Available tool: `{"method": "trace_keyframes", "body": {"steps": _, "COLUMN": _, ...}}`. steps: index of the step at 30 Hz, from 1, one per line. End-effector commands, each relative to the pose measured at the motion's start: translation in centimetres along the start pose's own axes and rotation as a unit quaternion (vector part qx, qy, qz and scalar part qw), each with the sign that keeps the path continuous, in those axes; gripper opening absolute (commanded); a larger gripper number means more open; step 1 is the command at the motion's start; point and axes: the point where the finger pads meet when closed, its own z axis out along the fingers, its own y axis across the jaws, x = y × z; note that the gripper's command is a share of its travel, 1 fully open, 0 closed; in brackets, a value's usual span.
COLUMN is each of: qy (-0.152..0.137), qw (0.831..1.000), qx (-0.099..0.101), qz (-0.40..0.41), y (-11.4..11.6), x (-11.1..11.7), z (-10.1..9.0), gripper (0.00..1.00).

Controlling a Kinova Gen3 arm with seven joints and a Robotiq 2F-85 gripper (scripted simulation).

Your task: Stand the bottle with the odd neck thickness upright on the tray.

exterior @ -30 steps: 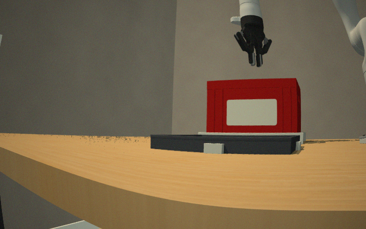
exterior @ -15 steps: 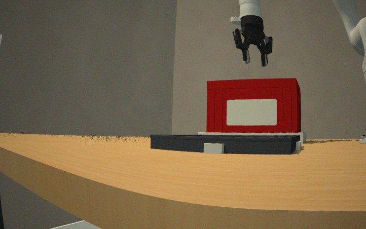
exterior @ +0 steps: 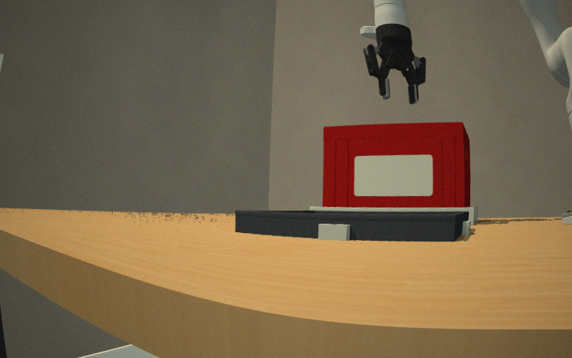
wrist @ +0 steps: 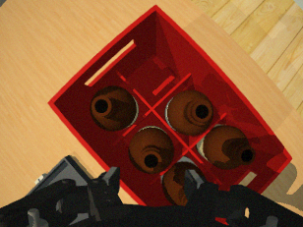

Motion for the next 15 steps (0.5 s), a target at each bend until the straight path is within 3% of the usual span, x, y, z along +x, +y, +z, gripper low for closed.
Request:
{"method": "trace_keyframes", "body": {"steps": 1, "qy": 0.0, "qw": 1.0, "qx": 0.001, "qz": 0.0, "y": -0.03, "x": 0.02, "z": -0.04, "gripper": 0.64}}
{"method": "trace_keyframes", "body": {"steps": 15, "qy": 0.001, "qw": 1.0, "qx": 0.001, "qz": 0.0, "y": -0.04, "x": 0.02, "z": 0.49, "gripper": 0.64}}
